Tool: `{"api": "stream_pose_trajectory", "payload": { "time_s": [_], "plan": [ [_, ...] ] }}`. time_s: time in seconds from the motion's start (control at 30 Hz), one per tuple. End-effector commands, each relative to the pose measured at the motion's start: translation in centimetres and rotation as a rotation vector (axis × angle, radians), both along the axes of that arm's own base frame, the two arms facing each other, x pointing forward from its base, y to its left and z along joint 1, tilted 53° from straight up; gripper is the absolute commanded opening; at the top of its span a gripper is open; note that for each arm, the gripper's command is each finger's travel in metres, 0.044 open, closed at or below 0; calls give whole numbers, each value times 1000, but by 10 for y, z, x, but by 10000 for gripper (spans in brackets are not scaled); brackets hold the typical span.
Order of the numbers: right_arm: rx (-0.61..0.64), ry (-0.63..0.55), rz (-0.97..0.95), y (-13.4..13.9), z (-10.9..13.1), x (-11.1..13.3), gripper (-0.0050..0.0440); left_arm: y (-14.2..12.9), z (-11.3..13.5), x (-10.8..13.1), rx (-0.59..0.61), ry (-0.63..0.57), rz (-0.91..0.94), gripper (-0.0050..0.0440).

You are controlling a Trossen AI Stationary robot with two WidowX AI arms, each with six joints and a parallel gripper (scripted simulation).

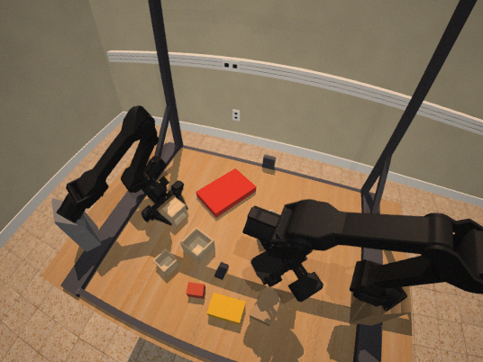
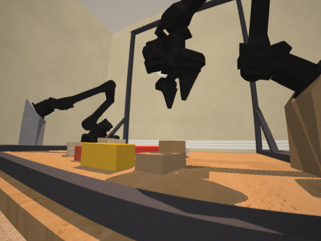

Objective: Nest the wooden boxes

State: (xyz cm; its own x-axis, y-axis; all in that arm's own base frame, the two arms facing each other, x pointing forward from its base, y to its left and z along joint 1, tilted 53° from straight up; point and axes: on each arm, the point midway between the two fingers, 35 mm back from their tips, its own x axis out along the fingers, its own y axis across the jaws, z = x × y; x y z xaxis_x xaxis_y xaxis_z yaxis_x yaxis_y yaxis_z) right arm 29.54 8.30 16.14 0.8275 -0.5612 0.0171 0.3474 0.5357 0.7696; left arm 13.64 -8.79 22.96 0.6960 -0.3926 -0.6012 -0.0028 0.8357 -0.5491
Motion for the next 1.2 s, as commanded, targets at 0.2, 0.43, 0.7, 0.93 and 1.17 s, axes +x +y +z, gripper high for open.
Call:
{"api": "stream_pose_trajectory", "payload": {
  "time_s": [0.2, 0.43, 0.7, 0.93, 1.17],
  "plan": [
    [-1, -1, -3, -1, 0, 0, 400, 1, 3, -1, -9, -12, -3, 400],
    [17, -2, 40, 0, 11, 3, 400, 1, 3, -1, -9, -12, -3, 400],
    [72, -28, 95, 0, 25, 4, 400, 1, 3, -1, -9, -12, -3, 400],
    [81, -13, 122, -1, 28, 3, 400, 1, 3, -1, -9, -12, -3, 400],
    [100, 19, 167, -3, 30, 0, 400, 1, 3, -1, -9, -12, -3, 400]
  ]
}}
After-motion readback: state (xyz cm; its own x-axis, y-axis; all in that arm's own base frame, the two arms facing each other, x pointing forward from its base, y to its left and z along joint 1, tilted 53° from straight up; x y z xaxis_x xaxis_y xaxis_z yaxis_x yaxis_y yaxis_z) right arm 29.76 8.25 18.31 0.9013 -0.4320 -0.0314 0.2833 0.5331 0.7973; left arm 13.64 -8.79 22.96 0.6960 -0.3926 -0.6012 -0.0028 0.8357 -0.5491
